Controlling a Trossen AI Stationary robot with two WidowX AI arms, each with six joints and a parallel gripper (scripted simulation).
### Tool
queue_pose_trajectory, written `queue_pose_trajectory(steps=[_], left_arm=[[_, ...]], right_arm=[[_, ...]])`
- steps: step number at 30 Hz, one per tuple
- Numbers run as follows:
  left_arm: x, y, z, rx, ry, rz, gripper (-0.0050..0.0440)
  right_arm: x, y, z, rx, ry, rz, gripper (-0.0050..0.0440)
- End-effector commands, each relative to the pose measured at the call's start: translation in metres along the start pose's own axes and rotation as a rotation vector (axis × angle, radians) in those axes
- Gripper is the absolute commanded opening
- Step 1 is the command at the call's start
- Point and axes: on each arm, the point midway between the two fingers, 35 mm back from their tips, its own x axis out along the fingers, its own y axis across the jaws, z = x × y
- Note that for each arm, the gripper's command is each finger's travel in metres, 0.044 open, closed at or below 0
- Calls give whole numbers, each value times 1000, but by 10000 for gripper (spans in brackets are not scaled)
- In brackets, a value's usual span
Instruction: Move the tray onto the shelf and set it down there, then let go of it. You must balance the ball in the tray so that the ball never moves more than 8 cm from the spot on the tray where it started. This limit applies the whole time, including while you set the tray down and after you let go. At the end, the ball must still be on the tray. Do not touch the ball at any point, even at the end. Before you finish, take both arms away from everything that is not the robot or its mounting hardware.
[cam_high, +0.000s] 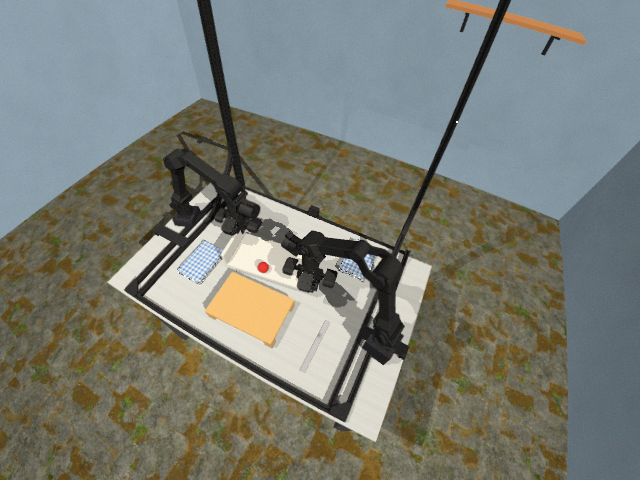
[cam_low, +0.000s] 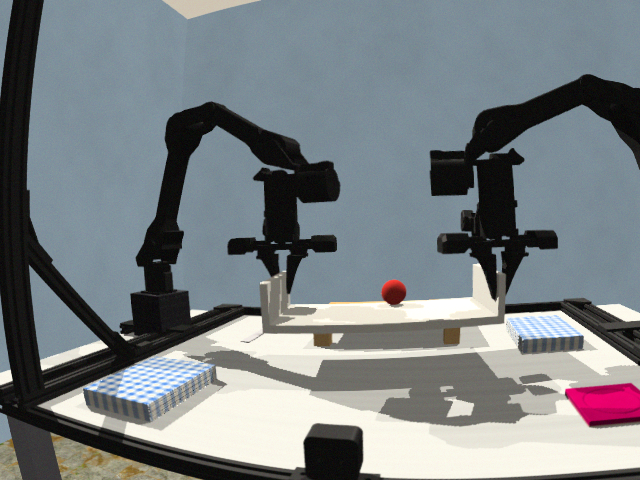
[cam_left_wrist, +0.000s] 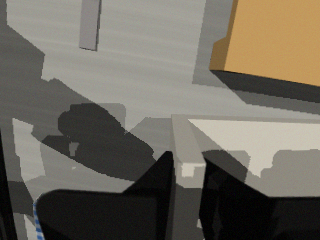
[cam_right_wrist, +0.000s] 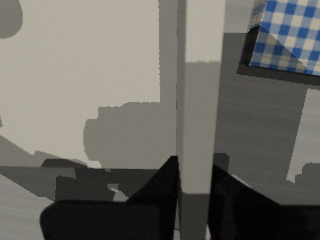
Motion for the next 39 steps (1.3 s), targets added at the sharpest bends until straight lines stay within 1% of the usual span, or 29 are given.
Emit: queue_pose_trajectory(steps=[1,5,10,13,20,22,27,30,37,39], left_arm=[[-2,1,1,-2,16,3,20],[0,1,3,-2,32,2,20],[-3,1,4,-2,-22,-3,20],[-2,0,6,-2,5,1,20],[-2,0,7,-2,15,3,20],[0,0,9,-2,32,2,20],[-3,0,10,-2,-21,-3,20],[-2,0,12,-2,4,1,20],[-1,0,13,-2,16,2,20],[0,0,15,-2,34,2,20]], right_arm=[[-2,0,2,-2,9,6,20],[-3,0,3,-2,25,6,20],[-1,0,4,-2,-29,1,20],[-2,0,7,-2,-2,4,20],[-2,0,8,-2,8,7,20],[-3,0,9,-2,25,6,20],[-1,0,10,-2,-28,1,20],[-2,0,13,-2,-3,5,20],[-2,-1,13,-2,9,5,20],[-3,-1,15,-2,27,6,20]])
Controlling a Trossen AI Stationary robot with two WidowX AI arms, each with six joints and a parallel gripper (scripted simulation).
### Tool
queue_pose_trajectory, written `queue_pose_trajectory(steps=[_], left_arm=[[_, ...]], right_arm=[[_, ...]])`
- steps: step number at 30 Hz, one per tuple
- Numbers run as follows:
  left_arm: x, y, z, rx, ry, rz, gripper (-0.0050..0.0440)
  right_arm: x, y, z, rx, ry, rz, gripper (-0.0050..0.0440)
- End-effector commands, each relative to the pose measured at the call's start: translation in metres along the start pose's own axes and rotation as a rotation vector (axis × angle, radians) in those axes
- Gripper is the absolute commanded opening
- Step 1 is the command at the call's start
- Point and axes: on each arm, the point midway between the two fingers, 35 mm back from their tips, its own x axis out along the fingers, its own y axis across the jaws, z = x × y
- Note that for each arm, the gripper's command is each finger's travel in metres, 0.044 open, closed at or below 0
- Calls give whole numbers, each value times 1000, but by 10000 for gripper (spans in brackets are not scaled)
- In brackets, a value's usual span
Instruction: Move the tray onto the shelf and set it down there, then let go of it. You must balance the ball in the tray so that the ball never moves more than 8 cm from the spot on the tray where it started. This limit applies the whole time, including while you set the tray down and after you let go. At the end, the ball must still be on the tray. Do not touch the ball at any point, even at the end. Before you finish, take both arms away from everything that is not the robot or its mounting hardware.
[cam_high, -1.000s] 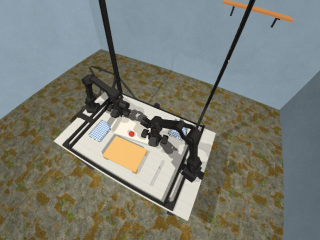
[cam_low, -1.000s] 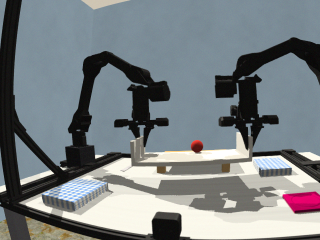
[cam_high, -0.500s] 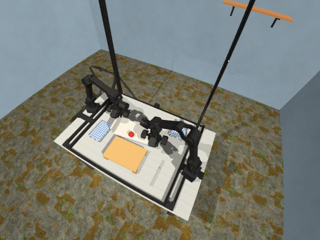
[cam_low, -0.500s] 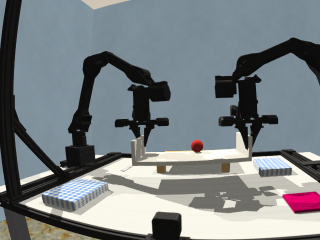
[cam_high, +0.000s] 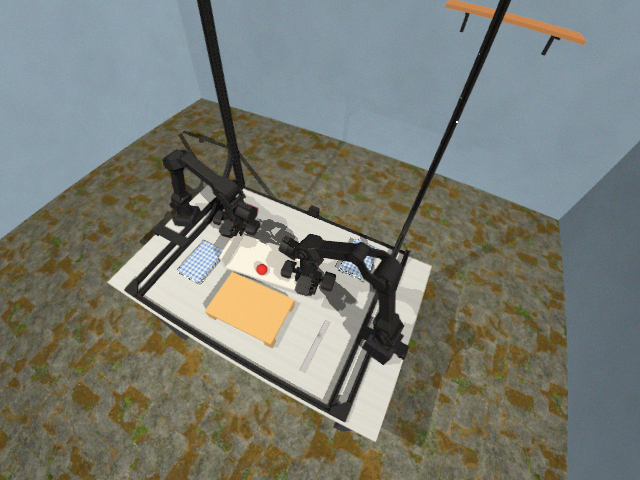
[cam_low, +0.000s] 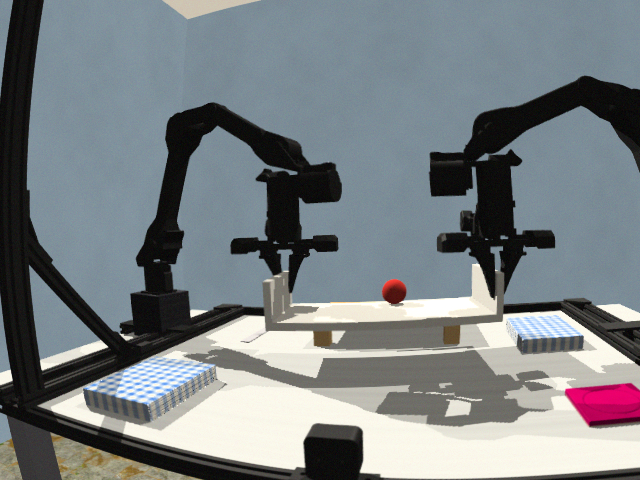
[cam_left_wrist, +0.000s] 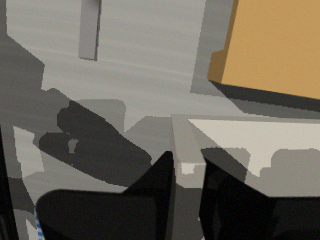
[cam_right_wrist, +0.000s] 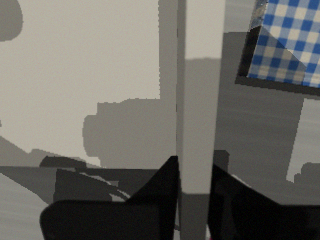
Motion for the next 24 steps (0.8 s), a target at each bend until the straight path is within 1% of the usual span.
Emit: queue_pose_trajectory(steps=[1,5,17,22,24], left_arm=[[-1,1,2,-2,16,0,20],[-3,1,3,-2,-30,-4,20],[0,1,8,-2,25,1,20],[-3,1,9,-2,-28,-3,20],[-3,0,10,-2,-20,-1,20]], right_arm=[[-3,1,3,-2,9,2,20],[-1,1,3,-2,-36,-2,20],[-3,0,8,-2,19,3,20],[-1,0,9,-2,-34,-1,20],[-1,0,11,-2,-26,1,20]])
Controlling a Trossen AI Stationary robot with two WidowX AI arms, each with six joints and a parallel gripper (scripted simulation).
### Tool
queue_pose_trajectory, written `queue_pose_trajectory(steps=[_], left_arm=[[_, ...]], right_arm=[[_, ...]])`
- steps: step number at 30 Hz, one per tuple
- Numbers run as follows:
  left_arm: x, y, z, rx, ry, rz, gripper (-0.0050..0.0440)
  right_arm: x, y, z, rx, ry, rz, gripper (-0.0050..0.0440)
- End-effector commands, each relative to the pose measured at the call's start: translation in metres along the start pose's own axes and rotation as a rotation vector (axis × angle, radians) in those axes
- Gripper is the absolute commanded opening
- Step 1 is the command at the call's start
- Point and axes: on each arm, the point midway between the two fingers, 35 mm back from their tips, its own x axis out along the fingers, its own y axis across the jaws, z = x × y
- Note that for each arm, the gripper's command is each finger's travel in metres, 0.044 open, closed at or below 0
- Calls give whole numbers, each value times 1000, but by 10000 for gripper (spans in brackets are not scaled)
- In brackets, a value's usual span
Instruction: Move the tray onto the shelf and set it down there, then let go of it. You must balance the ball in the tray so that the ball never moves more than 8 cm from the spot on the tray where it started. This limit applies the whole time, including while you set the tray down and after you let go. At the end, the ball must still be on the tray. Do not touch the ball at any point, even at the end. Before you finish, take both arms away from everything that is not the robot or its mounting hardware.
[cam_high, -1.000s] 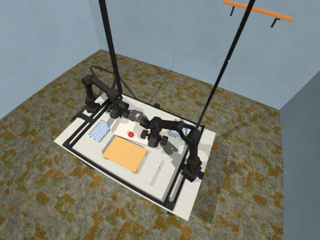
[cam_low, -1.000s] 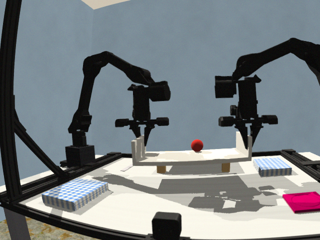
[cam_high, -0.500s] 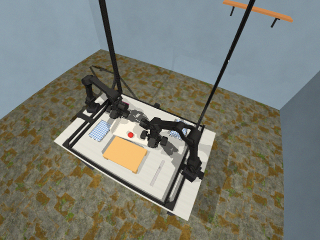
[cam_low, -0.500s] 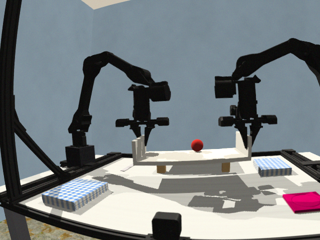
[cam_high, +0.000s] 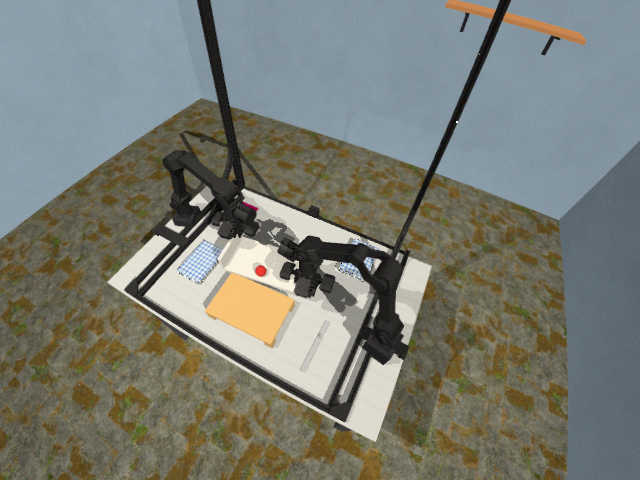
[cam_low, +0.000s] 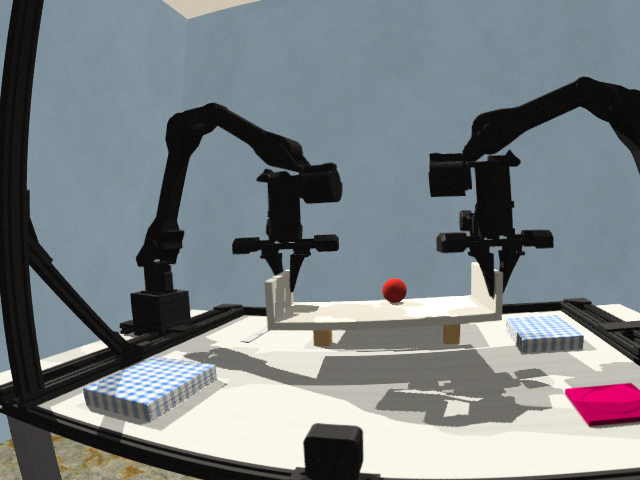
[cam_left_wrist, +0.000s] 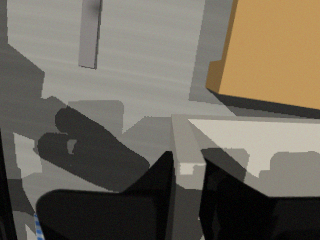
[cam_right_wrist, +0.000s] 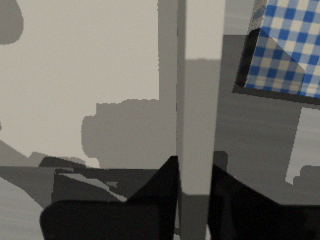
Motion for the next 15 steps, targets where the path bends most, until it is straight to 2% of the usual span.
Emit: queue_pose_trajectory(steps=[1,10,15], left_arm=[[-2,1,3,-1,3,3,20],[0,1,5,-1,36,3,20],[-3,1,6,-1,-18,-1,20]], right_arm=[[-1,1,3,-1,-4,5,20],[-3,1,5,-1,30,5,20],[-1,1,6,-1,-25,1,20]])
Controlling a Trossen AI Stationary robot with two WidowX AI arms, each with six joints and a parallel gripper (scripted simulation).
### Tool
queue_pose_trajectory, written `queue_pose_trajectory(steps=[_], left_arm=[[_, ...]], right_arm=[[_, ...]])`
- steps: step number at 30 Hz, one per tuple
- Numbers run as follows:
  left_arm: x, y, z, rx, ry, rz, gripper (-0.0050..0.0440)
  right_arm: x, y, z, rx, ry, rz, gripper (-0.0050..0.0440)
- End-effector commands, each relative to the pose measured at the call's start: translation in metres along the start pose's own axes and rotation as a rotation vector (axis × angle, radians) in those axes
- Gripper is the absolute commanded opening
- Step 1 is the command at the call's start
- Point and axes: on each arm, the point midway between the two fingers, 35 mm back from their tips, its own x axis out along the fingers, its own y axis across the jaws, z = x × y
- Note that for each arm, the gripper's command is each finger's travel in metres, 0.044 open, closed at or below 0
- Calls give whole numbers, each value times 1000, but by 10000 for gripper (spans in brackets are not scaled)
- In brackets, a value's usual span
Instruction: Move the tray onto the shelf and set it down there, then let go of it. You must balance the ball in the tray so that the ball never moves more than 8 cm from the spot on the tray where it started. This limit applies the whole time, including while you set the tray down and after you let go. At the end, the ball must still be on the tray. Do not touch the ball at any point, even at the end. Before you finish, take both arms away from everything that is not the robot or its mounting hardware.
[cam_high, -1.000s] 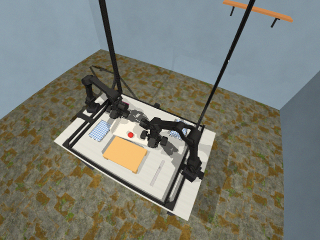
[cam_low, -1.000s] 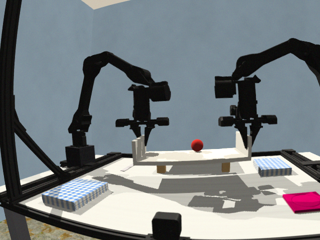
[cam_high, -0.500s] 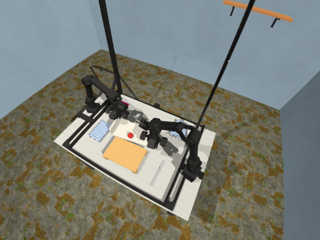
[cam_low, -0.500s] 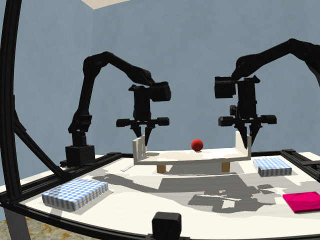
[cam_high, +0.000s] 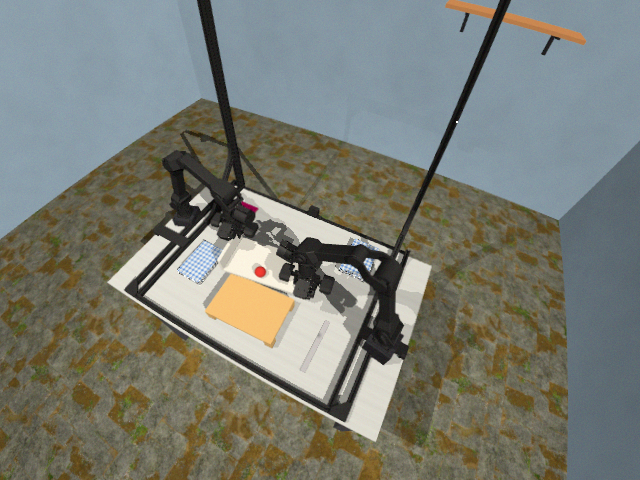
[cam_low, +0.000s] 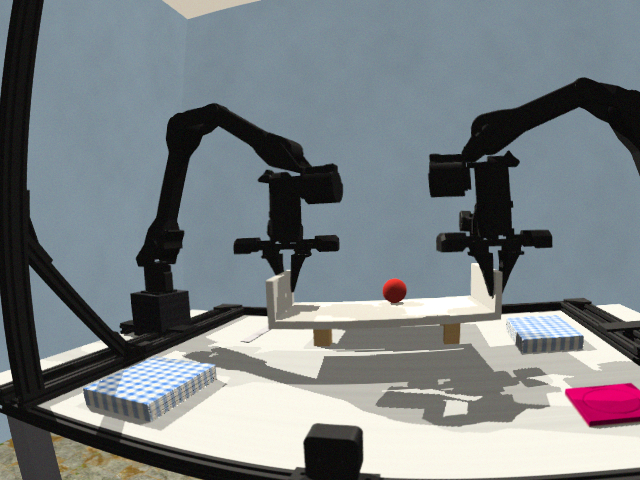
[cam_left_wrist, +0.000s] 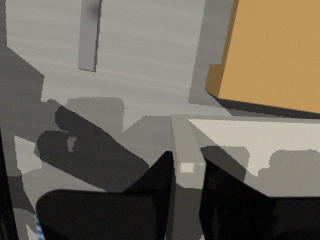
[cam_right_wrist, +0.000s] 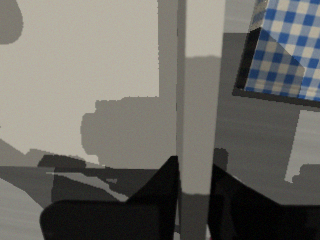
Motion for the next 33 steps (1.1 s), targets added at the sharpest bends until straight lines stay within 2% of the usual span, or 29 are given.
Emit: queue_pose_trajectory(steps=[1,12,18,29,33], left_arm=[[-4,1,2,-2,-29,0,20],[-1,1,6,-2,25,1,20],[-4,1,7,-2,-31,-2,20],[-1,0,12,-2,26,2,20],[-3,0,13,-2,-14,0,20]], right_arm=[[0,1,2,-2,-35,2,20],[-4,1,7,-2,19,3,20],[-1,1,8,-2,-37,0,20],[-4,0,13,-2,20,4,20],[-1,0,14,-2,-20,2,20]])
